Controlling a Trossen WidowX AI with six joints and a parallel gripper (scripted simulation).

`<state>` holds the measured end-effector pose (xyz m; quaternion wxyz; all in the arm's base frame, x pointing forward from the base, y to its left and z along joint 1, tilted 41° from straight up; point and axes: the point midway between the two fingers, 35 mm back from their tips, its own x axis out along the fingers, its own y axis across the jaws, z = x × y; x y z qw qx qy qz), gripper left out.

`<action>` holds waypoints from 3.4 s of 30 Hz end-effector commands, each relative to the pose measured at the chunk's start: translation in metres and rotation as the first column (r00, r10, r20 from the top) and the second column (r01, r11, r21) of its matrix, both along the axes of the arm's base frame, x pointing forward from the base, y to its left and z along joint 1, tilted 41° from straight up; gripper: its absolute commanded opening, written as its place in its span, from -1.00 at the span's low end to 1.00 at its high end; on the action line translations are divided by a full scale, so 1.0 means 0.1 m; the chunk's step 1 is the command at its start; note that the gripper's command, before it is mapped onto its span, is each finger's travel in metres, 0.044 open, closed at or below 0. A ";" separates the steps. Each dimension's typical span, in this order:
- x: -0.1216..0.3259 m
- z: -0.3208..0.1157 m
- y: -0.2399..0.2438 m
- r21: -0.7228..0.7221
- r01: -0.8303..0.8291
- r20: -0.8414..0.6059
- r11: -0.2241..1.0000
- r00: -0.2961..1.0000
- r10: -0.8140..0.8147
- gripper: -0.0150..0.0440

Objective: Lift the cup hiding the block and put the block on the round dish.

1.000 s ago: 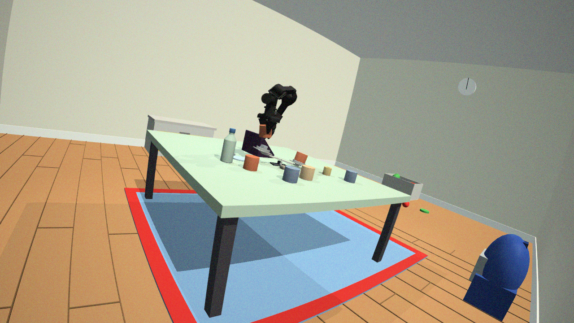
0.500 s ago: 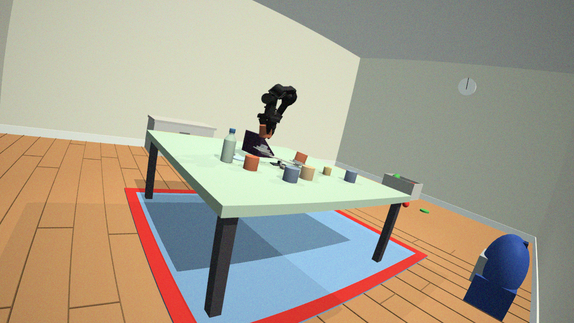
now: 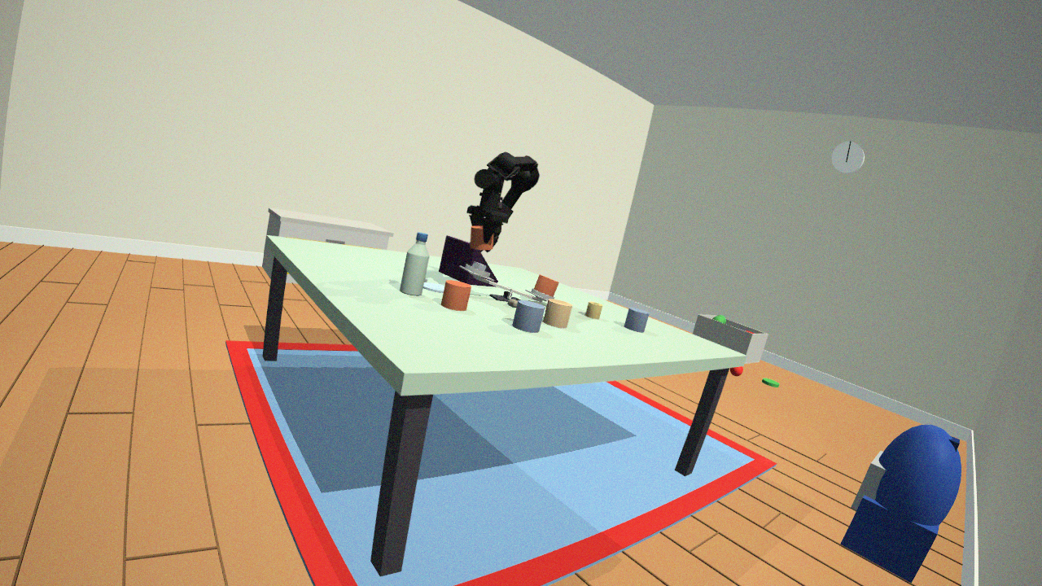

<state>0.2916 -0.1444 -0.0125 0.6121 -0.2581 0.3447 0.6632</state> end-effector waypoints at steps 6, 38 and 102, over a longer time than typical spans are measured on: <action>-0.23 -0.36 -0.25 -0.019 0.023 -0.011 1.000 1.000 -0.023 -0.49; -1.45 -1.84 -0.46 -0.017 0.001 -0.002 1.000 1.000 -0.001 -0.49; -1.48 -2.02 -0.32 -0.016 0.001 -0.001 1.000 1.000 -0.001 -0.49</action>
